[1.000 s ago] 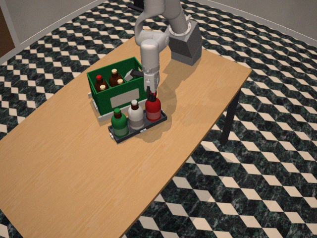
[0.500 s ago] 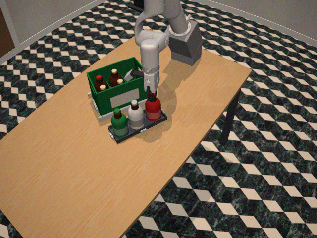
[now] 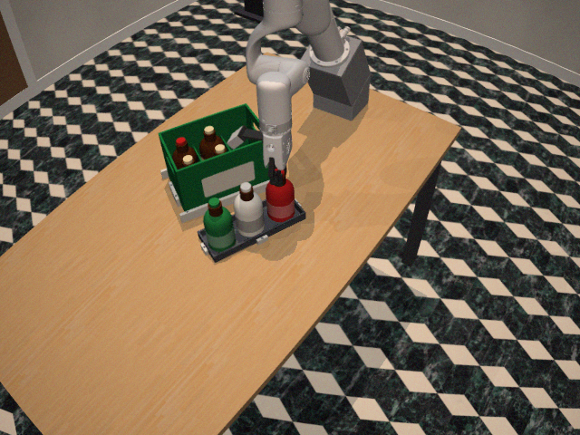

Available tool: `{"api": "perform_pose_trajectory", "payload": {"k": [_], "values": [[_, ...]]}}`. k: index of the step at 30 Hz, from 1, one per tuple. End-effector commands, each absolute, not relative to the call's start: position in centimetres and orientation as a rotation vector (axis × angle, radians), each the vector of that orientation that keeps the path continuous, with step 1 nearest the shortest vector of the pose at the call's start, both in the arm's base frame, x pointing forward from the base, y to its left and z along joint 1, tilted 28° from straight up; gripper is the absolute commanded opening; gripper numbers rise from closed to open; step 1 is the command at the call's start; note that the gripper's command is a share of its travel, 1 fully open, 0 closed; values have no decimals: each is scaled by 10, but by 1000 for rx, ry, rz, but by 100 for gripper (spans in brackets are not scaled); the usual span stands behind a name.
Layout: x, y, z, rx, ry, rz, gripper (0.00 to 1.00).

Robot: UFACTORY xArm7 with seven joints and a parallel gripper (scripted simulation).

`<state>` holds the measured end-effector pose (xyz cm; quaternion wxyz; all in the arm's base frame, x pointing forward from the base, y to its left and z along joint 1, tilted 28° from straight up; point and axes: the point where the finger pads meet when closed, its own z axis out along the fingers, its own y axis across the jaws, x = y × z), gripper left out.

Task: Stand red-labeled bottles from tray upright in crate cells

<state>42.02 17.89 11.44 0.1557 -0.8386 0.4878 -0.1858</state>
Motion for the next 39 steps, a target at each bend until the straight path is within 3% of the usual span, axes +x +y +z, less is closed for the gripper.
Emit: {"api": "perform_pose_trajectory", "payload": {"k": [1, 39], "values": [[421, 179, 115, -2400, 1396, -534, 0], [411, 176, 136, -2401, 1396, -534, 0]]}}
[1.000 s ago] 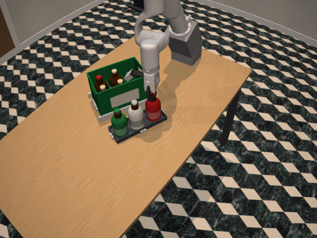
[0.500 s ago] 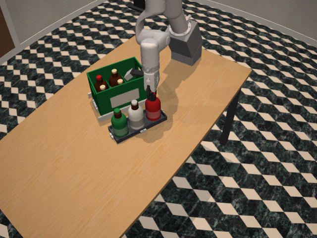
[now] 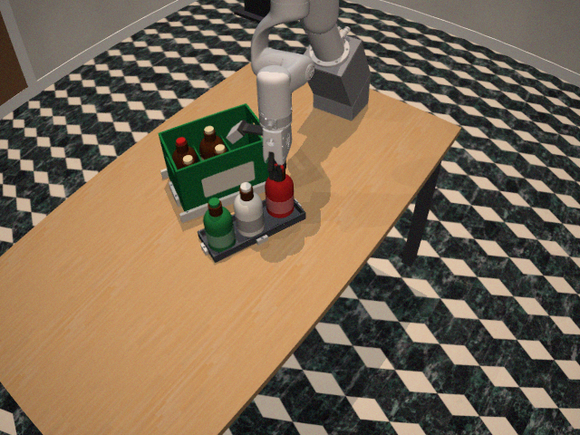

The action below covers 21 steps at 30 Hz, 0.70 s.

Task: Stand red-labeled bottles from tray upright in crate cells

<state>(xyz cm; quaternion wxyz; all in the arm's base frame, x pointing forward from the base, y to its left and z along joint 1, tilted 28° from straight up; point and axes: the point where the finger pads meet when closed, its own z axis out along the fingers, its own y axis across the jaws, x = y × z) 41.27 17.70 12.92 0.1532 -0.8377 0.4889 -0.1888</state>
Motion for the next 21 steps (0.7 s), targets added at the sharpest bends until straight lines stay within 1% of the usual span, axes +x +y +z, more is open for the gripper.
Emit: {"api": "perform_pose_trajectory", "payload": {"k": [1, 21], "values": [[410, 176, 137, -2401, 1396, -534, 0], [403, 174, 150, -2400, 1396, -534, 0]]}}
